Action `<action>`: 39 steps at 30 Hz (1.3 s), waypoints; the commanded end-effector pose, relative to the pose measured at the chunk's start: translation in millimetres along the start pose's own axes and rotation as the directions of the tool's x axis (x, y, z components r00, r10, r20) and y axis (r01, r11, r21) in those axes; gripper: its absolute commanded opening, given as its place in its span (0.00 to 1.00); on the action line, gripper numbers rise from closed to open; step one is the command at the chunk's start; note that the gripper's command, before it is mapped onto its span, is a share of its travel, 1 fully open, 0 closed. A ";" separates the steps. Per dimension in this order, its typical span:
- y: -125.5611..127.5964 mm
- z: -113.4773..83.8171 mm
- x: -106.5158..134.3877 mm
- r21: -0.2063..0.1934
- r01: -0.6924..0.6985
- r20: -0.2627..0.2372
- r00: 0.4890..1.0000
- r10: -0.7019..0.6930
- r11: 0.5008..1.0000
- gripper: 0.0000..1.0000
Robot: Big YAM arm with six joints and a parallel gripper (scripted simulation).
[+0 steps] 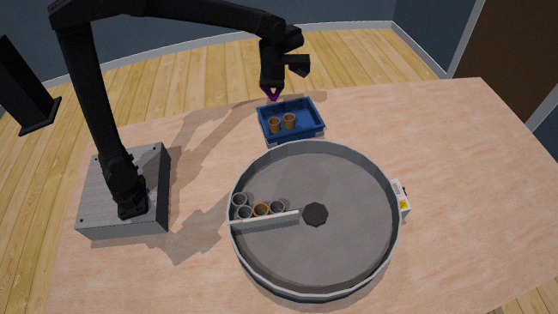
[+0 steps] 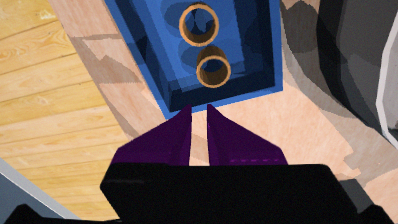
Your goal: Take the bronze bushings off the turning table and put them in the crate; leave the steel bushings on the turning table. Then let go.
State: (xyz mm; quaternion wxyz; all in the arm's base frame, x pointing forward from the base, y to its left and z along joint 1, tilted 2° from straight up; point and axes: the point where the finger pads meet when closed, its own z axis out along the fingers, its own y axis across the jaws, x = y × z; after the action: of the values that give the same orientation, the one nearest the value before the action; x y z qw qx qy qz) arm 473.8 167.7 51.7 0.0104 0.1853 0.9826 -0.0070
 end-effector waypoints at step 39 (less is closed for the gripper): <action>21.1 -43.3 -17.8 -0.062 0.002 0.073 0.997 0.002 0.998 0.12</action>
State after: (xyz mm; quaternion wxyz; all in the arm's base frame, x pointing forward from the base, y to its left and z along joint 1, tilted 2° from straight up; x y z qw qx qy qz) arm 472.3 167.2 52.6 0.0082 0.1853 0.9826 -0.0083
